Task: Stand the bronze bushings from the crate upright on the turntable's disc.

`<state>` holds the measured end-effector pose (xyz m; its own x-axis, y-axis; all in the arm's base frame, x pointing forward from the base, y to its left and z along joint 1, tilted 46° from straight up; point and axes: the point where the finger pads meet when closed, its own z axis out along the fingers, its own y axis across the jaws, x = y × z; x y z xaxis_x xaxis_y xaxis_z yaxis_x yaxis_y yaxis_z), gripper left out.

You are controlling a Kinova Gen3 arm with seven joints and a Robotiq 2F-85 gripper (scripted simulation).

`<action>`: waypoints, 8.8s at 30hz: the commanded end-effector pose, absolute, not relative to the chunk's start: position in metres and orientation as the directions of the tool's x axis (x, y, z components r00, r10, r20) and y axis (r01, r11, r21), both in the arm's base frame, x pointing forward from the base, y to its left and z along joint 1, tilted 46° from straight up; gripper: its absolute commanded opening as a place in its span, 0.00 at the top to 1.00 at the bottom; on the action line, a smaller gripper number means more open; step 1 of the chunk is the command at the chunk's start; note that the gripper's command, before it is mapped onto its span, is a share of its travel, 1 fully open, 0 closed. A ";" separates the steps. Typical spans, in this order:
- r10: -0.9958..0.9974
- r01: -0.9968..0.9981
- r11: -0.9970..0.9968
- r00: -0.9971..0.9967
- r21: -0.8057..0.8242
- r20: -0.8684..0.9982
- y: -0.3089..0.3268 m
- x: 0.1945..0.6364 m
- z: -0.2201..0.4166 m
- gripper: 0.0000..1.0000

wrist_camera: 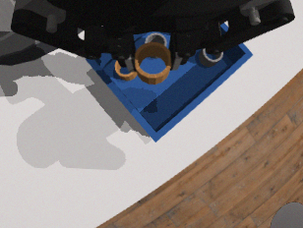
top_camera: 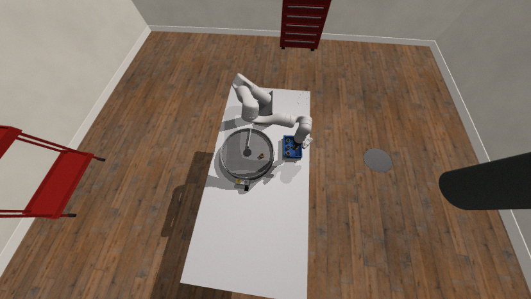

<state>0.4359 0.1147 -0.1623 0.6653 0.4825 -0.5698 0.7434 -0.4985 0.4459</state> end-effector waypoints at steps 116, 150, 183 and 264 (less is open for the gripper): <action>0.484 0.741 -0.501 0.668 0.448 -0.565 -0.173 0.337 0.148 1.00; 0.484 0.741 -0.501 0.668 0.448 -0.565 -0.192 0.336 0.130 1.00; 0.484 0.741 -0.501 0.668 0.448 -0.565 -0.195 0.335 0.128 1.00; 0.484 0.741 -0.501 0.668 0.448 -0.565 -0.216 0.334 0.108 1.00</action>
